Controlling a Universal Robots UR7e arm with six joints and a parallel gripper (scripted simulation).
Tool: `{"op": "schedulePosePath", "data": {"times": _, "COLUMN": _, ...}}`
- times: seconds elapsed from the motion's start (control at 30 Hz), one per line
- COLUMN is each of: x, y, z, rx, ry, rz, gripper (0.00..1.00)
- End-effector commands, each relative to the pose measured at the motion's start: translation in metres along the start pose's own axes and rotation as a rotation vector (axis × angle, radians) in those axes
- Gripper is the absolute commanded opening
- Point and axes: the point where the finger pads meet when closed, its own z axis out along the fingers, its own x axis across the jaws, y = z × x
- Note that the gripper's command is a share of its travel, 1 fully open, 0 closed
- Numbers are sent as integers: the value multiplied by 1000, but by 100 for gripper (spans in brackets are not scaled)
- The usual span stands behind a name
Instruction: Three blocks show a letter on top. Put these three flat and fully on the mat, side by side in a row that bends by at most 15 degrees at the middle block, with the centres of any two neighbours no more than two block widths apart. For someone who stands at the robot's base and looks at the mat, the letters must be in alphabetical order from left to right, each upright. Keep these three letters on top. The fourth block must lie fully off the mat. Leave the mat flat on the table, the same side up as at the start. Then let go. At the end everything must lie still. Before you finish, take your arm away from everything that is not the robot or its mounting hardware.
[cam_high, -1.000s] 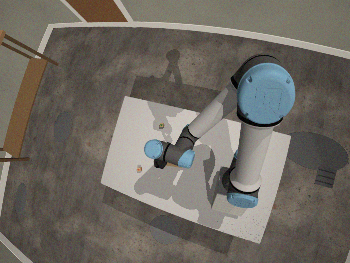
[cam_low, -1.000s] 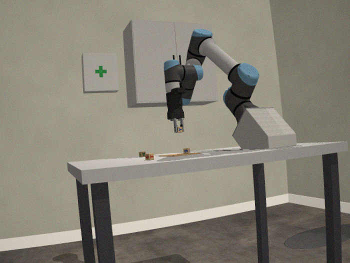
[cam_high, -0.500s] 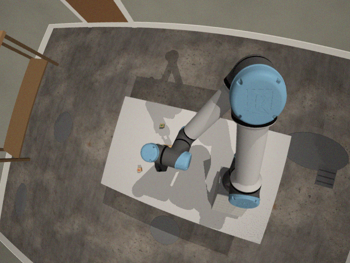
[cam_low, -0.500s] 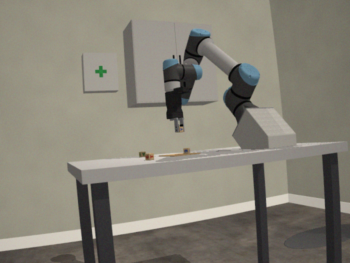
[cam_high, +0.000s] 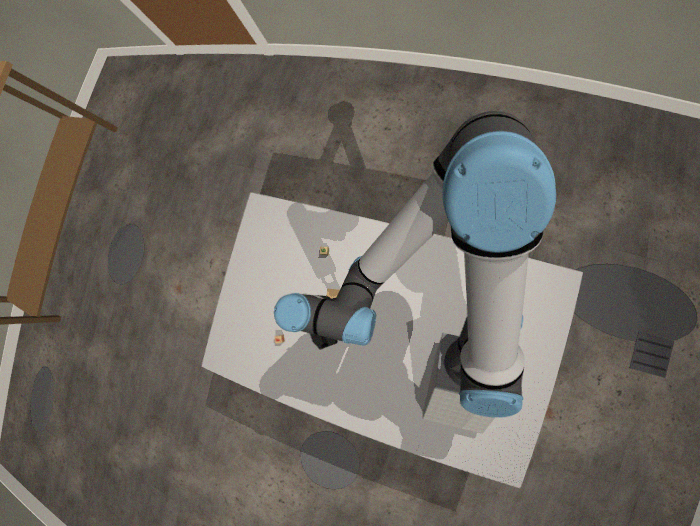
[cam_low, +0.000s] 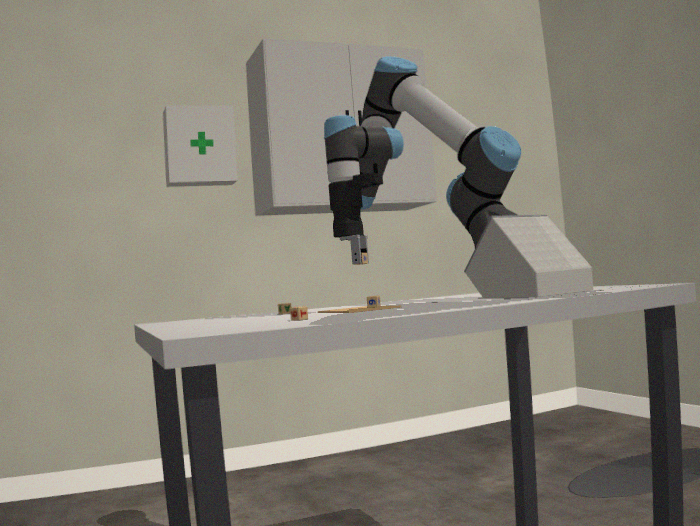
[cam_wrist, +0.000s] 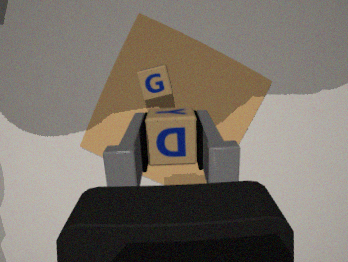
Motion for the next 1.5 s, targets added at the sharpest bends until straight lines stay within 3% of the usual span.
{"op": "schedulePosePath", "data": {"times": 0.0, "x": 6, "y": -3, "z": -1, "rx": -3, "ry": 1, "rz": -139, "gripper": 49}}
{"op": "schedulePosePath", "data": {"times": 0.9, "x": 27, "y": -14, "z": 0, "rx": -8, "ry": -6, "rz": -711, "gripper": 49}}
{"op": "schedulePosePath", "data": {"times": 1.47, "x": 32, "y": -17, "z": 0, "rx": -9, "ry": -8, "rz": -842, "gripper": 49}}
